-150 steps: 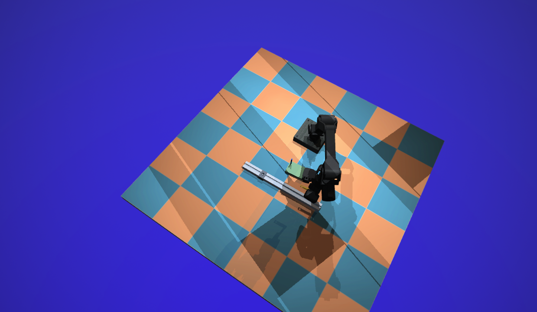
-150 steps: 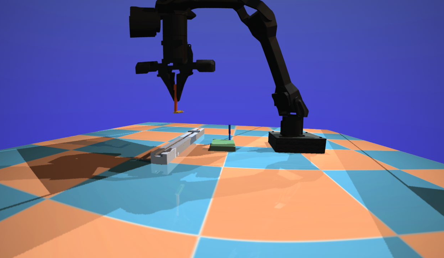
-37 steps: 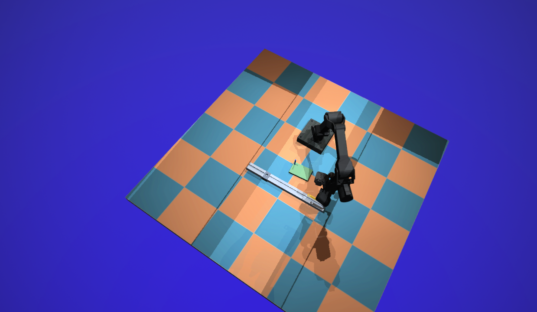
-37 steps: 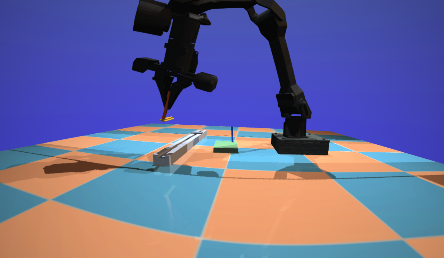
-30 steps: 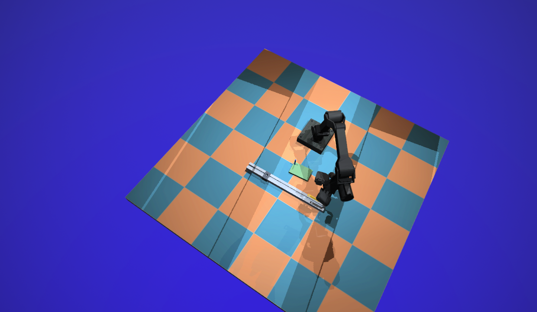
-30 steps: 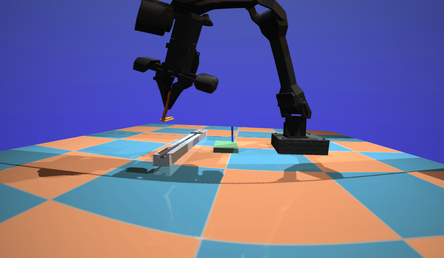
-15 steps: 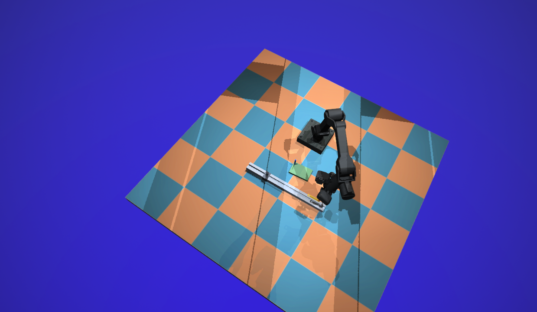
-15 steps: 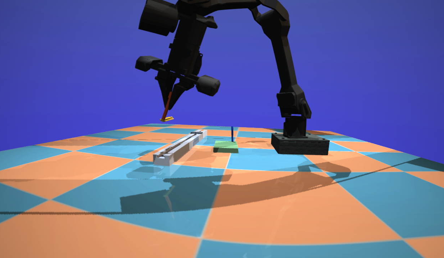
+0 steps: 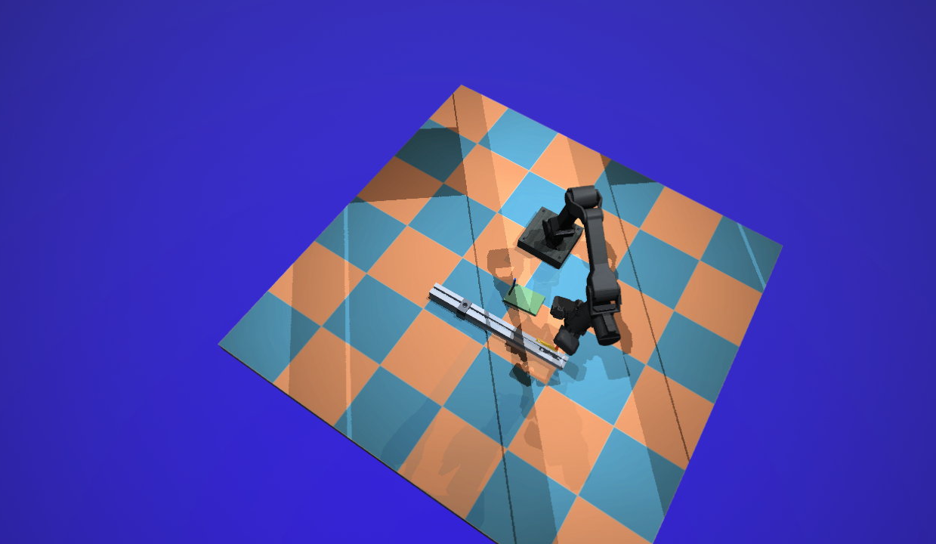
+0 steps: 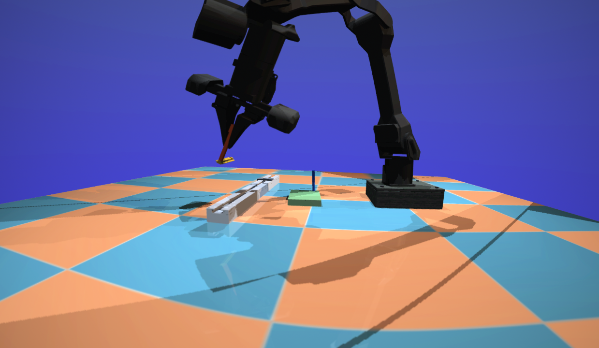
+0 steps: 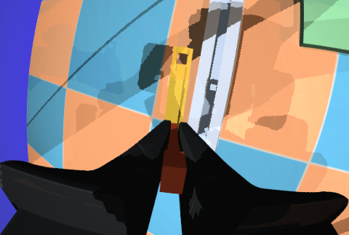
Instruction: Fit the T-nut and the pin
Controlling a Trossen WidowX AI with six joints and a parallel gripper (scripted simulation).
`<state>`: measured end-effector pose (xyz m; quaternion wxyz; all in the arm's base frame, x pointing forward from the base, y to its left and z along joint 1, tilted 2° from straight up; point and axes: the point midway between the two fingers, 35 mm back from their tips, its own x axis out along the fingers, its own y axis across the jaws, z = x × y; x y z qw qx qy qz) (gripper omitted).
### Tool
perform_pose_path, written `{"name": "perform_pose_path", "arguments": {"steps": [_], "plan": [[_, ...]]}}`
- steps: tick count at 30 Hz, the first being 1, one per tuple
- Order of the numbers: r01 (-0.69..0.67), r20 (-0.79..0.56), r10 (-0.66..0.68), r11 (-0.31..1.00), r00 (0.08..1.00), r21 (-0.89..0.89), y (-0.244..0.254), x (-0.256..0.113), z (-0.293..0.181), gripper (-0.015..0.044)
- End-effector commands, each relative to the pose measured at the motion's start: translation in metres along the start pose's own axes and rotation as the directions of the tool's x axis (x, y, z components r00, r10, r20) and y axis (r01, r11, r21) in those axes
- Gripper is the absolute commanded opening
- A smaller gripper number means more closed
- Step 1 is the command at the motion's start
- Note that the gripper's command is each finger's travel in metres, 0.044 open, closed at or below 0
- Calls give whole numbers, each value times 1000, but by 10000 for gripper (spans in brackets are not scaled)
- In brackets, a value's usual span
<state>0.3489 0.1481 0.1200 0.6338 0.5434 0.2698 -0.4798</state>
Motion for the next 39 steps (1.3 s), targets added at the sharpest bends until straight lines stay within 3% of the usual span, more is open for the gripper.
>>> {"name": "perform_pose_path", "arguments": {"steps": [1, 39], "plan": [[-15, 4, 15, 1000, 1000, 9, -2, 0, 1, -150], [-128, 3, 128, 990, 992, 50, -11, -1, 2, -150]]}}
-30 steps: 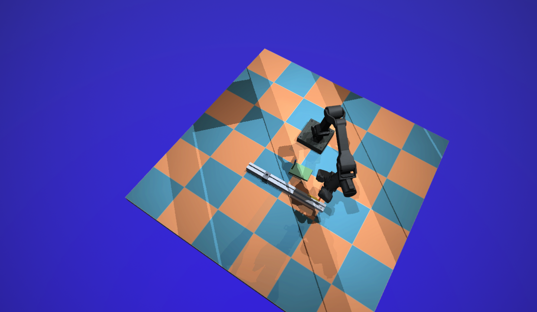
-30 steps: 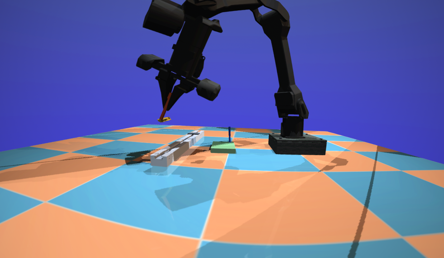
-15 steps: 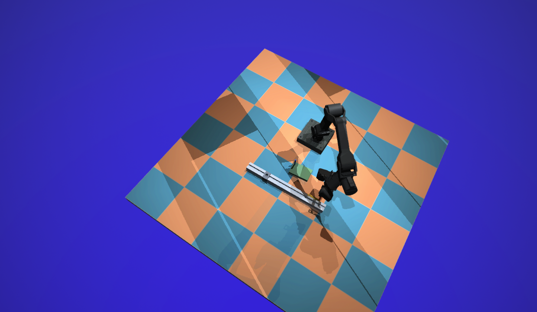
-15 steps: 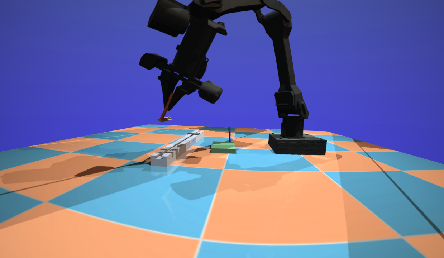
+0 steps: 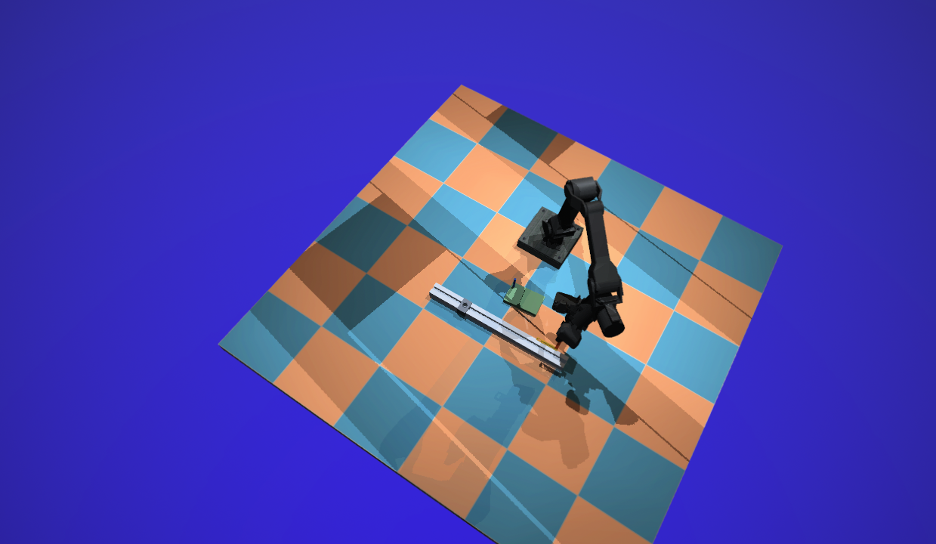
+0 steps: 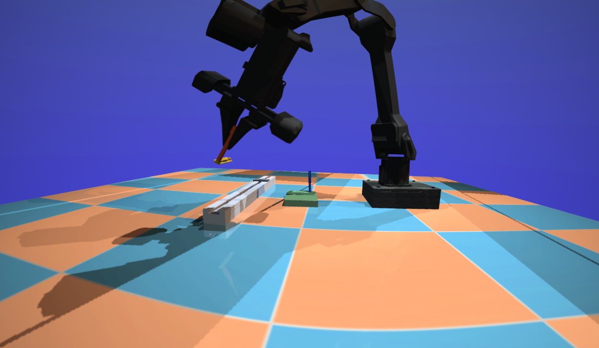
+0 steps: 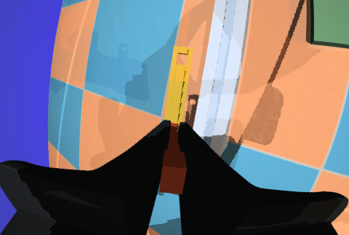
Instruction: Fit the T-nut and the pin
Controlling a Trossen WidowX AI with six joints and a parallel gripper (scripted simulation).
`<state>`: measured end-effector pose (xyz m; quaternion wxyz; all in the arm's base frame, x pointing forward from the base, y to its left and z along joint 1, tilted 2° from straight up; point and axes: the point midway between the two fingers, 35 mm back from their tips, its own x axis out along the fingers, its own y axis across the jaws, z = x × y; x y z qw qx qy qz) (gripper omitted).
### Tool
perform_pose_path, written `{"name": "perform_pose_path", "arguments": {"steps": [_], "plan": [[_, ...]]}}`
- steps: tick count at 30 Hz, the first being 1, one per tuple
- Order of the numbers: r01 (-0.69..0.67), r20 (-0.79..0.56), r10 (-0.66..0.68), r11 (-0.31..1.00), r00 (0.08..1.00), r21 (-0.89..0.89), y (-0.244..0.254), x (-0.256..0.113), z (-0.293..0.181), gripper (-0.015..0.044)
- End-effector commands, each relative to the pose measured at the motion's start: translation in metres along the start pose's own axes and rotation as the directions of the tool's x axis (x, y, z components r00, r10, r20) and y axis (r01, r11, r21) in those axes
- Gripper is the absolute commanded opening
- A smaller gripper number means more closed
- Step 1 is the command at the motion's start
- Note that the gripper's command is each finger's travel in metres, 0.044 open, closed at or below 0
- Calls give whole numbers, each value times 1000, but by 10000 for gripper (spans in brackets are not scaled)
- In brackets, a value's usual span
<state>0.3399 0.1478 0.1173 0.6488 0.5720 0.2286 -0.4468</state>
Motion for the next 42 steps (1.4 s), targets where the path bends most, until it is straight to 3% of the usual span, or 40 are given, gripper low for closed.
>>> {"name": "perform_pose_path", "arguments": {"steps": [1, 42], "plan": [[-15, 3, 15, 1000, 1000, 10, -2, 0, 1, -150], [-133, -3, 133, 989, 991, 64, -13, -3, 6, -150]]}}
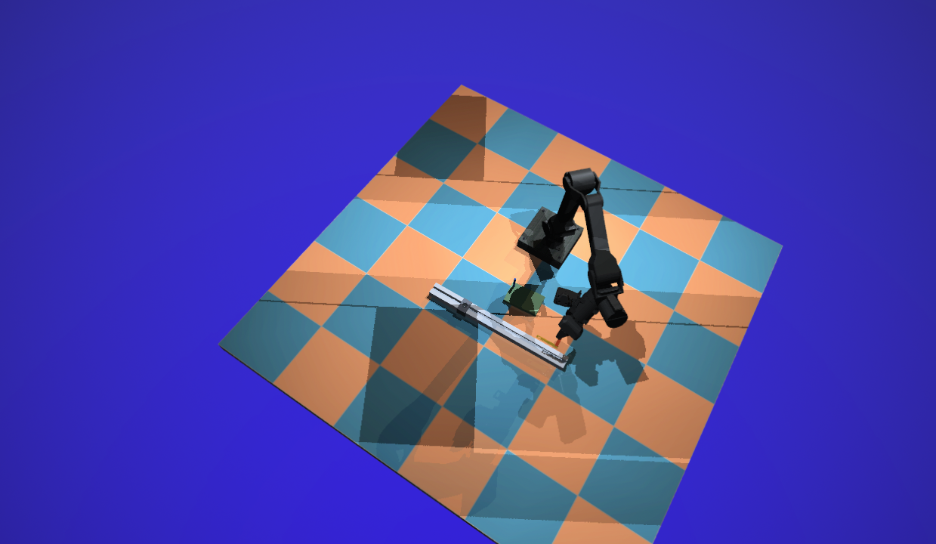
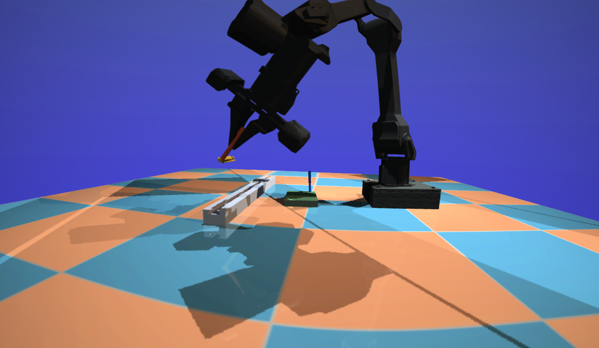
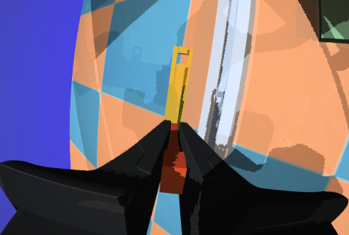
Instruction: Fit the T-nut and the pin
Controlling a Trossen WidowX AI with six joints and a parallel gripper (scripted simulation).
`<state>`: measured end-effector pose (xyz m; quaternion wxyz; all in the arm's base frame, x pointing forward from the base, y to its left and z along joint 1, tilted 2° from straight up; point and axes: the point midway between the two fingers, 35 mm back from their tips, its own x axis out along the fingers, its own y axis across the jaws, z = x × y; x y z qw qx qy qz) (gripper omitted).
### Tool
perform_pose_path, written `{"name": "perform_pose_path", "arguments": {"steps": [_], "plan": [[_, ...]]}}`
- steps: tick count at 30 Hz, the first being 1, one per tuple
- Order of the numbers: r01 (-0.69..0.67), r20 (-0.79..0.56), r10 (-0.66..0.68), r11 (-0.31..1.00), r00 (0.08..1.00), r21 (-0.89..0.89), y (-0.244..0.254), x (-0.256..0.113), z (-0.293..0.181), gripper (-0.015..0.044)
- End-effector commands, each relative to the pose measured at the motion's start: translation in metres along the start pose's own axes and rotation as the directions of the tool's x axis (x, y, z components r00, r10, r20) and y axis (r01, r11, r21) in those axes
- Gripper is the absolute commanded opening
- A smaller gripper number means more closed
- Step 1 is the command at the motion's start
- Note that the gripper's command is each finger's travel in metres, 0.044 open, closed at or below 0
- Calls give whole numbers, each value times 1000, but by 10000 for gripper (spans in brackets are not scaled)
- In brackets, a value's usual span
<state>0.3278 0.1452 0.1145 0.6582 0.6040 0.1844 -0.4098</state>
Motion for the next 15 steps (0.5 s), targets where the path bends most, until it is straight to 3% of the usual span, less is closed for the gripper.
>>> {"name": "perform_pose_path", "arguments": {"steps": [1, 15], "plan": [[-15, 2, 15, 1000, 1000, 11, -2, 0, 2, -150], [-31, 1, 31, 999, 1000, 19, -9, 6, 0, -150]]}}
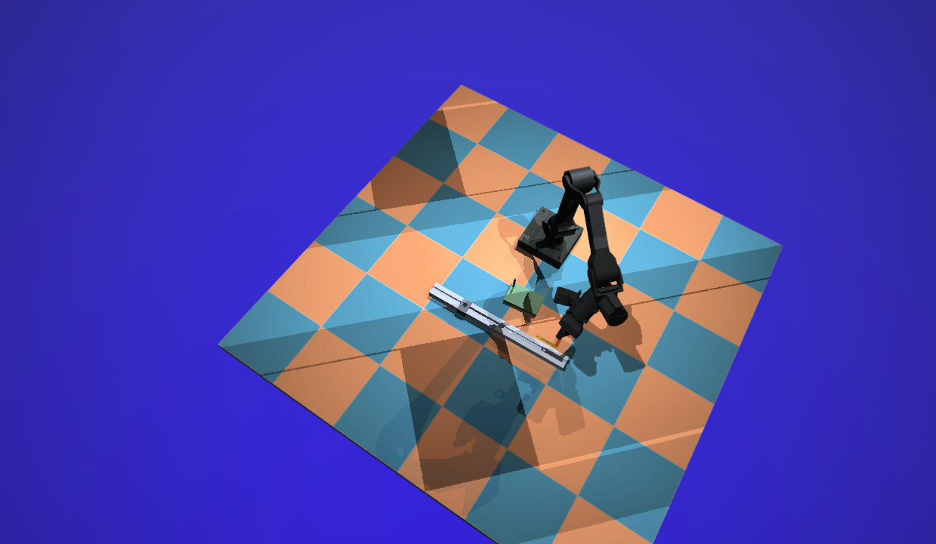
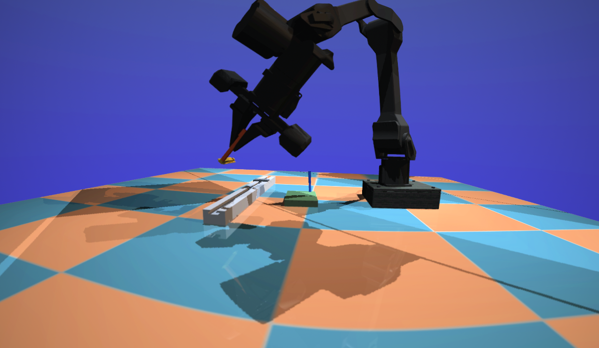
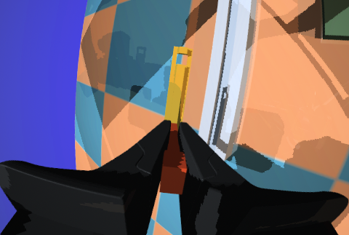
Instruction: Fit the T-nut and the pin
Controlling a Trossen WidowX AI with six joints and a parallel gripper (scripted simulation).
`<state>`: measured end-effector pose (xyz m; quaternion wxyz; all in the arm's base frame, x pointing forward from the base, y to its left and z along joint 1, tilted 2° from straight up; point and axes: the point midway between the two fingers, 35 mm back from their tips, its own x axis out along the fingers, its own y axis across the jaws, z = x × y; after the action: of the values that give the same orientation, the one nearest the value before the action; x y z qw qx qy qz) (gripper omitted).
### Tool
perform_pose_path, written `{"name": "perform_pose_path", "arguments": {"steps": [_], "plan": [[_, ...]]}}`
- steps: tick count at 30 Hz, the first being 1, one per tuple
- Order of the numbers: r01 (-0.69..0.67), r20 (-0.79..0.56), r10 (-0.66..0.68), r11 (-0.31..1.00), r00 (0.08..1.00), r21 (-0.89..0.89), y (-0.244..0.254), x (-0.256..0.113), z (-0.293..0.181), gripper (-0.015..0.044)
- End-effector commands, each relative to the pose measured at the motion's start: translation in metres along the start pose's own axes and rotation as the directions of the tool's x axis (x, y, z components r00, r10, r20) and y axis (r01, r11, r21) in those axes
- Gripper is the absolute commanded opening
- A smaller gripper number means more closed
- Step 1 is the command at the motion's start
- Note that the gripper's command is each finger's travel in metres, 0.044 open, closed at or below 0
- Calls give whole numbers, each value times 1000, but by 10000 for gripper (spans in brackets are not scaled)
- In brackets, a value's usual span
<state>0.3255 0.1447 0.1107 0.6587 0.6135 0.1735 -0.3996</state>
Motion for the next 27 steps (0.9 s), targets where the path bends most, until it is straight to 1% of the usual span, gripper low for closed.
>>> {"name": "perform_pose_path", "arguments": {"steps": [1, 27], "plan": [[0, 6, 0, 1000, 1000, 2, -6, 6, 0, -150], [-2, 6, 2, 1000, 1000, 2, -32, 35, -7, -150]]}}
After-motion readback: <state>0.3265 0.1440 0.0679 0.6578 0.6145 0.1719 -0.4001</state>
